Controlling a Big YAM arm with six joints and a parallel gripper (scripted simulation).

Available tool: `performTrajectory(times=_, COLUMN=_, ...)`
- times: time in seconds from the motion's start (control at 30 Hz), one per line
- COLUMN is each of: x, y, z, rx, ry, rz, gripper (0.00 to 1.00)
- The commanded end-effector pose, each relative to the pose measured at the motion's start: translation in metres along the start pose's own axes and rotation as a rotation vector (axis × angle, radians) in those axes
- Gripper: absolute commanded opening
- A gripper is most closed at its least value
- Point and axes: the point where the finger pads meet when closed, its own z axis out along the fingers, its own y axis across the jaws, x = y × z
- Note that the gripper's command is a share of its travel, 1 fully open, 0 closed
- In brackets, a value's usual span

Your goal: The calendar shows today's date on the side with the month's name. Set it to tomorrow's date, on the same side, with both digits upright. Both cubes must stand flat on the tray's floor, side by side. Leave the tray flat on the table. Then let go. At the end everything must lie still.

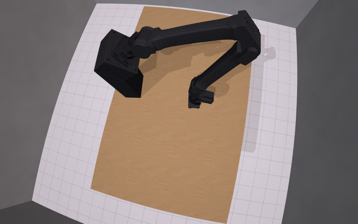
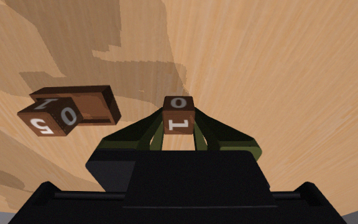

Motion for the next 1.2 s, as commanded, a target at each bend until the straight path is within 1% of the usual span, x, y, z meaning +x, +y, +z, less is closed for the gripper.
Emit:
performTrajectory(times=0.0, x=-0.0093, y=-0.0013, z=-0.0064, rx=0.006, ry=-0.022, rz=0.005, gripper=0.26)
performTrajectory(times=0.37, x=-0.0094, y=-0.0011, z=-0.0064, rx=0.006, ry=-0.022, rz=0.005, gripper=0.26)
performTrajectory(times=0.6, x=-0.0119, y=0.0058, z=-0.0065, rx=-0.001, ry=-0.023, rz=0.001, gripper=0.26)
performTrajectory(times=0.73, x=-0.0108, y=0.0021, z=-0.0073, rx=0.005, ry=-0.02, rz=0.008, gripper=0.26)
performTrajectory(times=1.17, x=-0.011, y=0.0044, z=-0.0071, rx=0.002, ry=-0.02, rz=0.003, gripper=0.26)
